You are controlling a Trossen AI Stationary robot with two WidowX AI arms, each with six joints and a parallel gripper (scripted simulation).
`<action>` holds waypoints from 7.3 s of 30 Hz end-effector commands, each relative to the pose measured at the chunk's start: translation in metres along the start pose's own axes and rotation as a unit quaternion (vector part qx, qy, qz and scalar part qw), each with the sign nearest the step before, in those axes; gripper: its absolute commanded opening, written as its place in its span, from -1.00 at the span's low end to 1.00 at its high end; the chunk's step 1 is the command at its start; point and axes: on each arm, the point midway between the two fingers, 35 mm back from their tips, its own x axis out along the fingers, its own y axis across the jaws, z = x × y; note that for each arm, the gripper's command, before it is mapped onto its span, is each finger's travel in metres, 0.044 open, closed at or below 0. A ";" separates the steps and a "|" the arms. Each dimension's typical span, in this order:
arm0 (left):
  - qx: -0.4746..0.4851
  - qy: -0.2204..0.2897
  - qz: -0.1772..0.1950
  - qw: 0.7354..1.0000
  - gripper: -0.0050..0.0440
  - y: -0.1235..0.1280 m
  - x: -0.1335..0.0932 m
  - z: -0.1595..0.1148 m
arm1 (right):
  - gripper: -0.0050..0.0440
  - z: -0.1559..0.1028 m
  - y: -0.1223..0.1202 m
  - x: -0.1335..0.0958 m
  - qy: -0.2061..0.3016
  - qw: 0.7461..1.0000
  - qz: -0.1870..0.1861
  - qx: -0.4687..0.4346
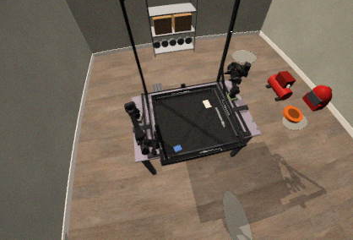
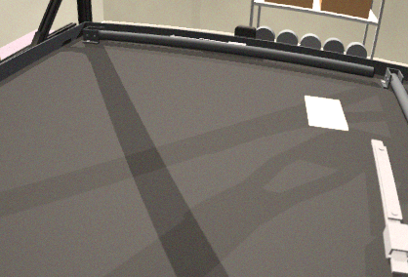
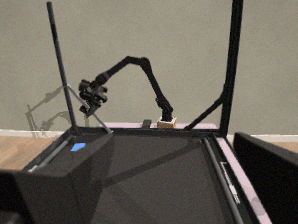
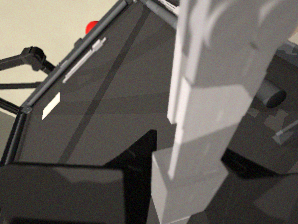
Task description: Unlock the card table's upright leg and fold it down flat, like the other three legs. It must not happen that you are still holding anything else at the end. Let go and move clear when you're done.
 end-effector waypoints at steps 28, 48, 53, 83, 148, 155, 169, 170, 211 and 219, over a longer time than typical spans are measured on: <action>0.001 0.000 -0.002 1.000 0.84 -0.001 0.000 0.000 | -0.80 -0.006 0.020 -0.004 -0.020 0.997 -0.033 -0.064; 0.001 0.000 -0.002 1.000 0.84 -0.001 0.000 0.000 | -0.80 -0.009 0.029 -0.006 -0.032 0.994 -0.046 -0.095; 0.001 0.000 -0.002 1.000 0.84 -0.001 0.000 0.000 | -0.80 -0.010 0.032 -0.007 -0.037 0.992 -0.051 -0.107; 0.001 0.000 -0.002 1.000 0.84 -0.001 0.000 0.000 | -0.80 -0.017 0.050 -0.011 -0.060 0.981 -0.077 -0.169; 0.001 0.000 -0.002 1.000 0.84 -0.001 0.000 0.000 | 0.39 -0.044 0.079 -0.041 -0.092 0.959 -0.107 -0.247; 0.001 0.000 -0.002 1.000 0.84 -0.001 0.000 0.000 | 0.39 -0.058 0.067 -0.074 -0.092 0.959 -0.107 -0.247; 0.001 0.000 -0.002 1.000 0.84 -0.001 0.000 0.000 | 0.39 -0.065 0.058 -0.091 -0.071 0.976 -0.089 -0.187; 0.001 0.000 -0.002 1.000 0.84 -0.001 0.000 0.000 | 0.39 -0.062 0.055 -0.093 -0.068 0.977 -0.087 -0.182; 0.001 0.000 -0.002 1.000 0.84 -0.001 0.000 0.000 | 0.39 -0.044 0.081 -0.155 0.007 1.000 -0.003 0.006; 0.001 0.000 -0.002 1.000 0.84 -0.001 0.000 0.000 | 0.78 -0.025 0.069 -0.159 0.001 1.000 -0.011 0.007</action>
